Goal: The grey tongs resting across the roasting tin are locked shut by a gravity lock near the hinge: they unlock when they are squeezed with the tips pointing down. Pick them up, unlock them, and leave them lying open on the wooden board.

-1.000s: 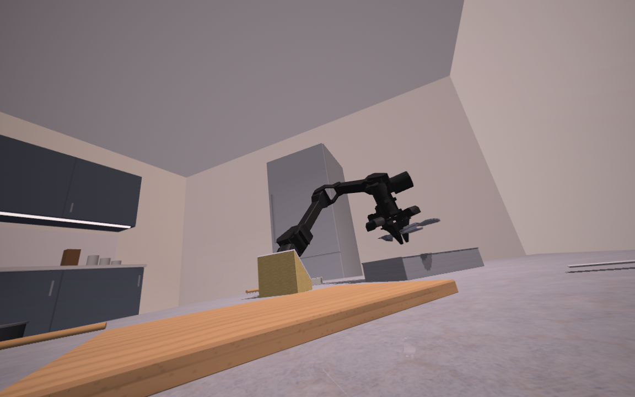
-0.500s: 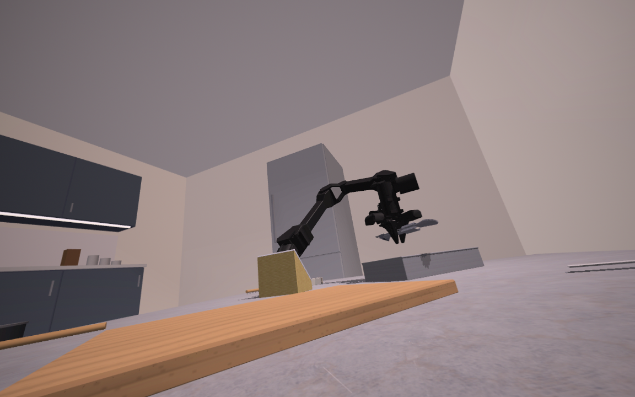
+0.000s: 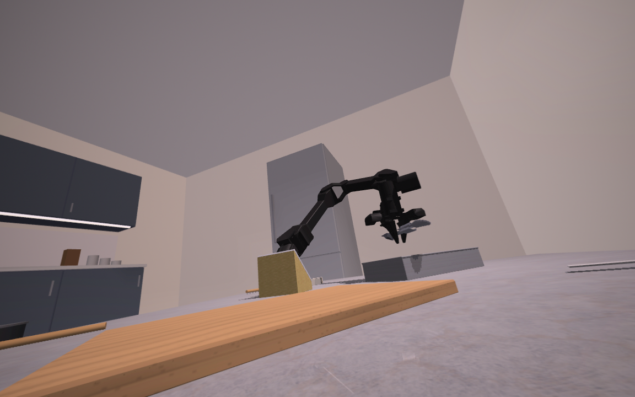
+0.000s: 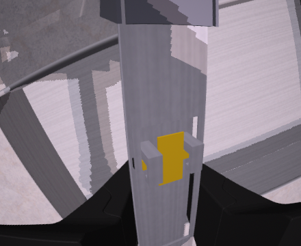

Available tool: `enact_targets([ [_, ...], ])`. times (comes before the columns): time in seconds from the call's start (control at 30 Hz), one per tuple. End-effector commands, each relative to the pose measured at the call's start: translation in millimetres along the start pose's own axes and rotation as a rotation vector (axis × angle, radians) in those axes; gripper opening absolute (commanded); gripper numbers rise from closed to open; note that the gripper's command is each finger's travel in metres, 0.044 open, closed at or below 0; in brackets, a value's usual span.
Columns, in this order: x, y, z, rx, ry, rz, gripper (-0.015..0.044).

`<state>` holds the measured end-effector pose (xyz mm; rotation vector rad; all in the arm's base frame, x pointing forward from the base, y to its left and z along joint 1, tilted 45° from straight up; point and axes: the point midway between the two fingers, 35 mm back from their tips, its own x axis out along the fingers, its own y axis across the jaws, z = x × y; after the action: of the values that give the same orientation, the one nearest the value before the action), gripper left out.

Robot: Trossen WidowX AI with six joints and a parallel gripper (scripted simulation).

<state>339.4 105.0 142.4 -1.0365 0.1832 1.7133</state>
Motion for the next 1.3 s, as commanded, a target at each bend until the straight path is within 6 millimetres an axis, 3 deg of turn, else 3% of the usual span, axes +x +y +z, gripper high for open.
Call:
enact_targets([
  [0.0, 0, 0, -11, 0.139, 0.007, 0.000, -0.0150],
  [1.27, 0, 14, -98, 1.634, 0.031, -0.018, -0.0150],
])
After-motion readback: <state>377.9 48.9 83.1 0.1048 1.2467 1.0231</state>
